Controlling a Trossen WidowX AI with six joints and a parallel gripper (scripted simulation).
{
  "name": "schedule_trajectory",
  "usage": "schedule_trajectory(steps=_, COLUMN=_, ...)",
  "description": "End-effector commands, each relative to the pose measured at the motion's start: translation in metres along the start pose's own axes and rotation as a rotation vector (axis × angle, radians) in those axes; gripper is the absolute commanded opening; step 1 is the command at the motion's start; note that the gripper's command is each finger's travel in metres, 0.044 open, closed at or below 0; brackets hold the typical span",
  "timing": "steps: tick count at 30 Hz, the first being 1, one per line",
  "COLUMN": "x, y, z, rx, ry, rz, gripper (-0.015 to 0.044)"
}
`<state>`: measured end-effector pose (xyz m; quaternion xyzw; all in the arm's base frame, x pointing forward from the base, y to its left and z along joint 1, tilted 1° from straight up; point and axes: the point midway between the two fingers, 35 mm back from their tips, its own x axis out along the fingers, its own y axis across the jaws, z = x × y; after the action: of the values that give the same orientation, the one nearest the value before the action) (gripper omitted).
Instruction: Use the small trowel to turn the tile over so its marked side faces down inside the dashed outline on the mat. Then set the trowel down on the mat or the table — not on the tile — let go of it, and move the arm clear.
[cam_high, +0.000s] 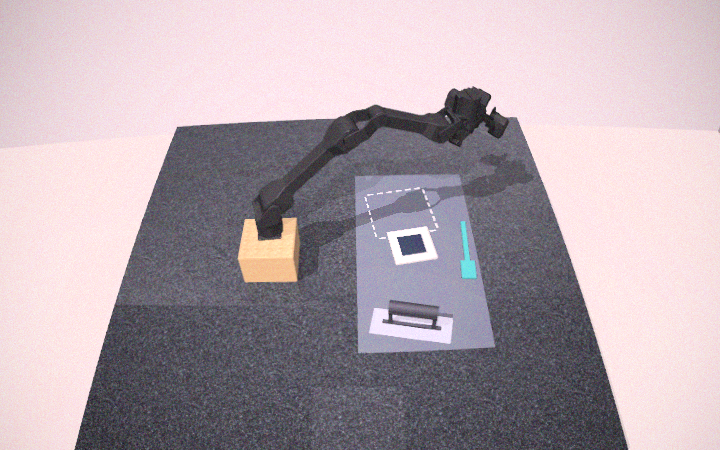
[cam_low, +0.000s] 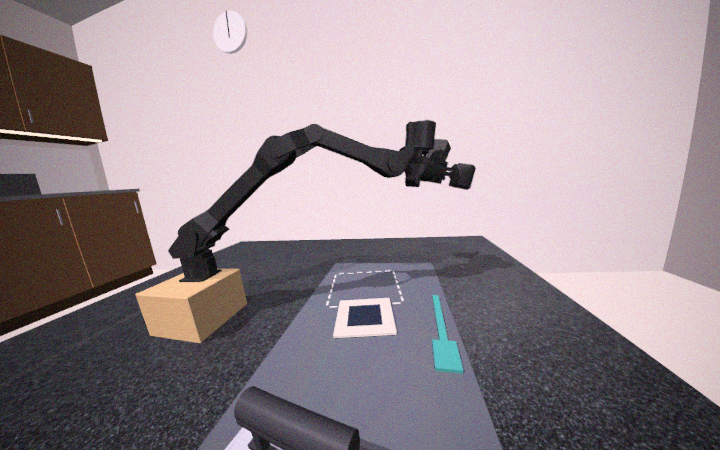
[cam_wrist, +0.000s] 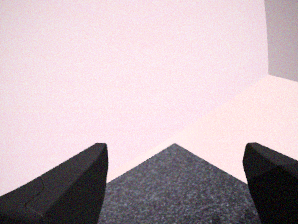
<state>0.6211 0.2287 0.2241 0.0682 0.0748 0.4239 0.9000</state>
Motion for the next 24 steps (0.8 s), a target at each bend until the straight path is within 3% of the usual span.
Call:
schedule_trajectory(steps=1, x=-0.024, y=-0.038, z=-0.009, rx=0.027, ry=0.058, rz=-0.109, gripper=0.0270)
schedule_trajectory(steps=13, x=-0.125, y=-0.143, z=-0.053, rx=0.145, ry=0.278, rz=-0.442, gripper=0.0270)
schedule_trajectory(steps=24, x=-0.245, y=-0.198, z=-0.099, rx=0.299, ry=0.506, rz=-0.701, gripper=0.0270)
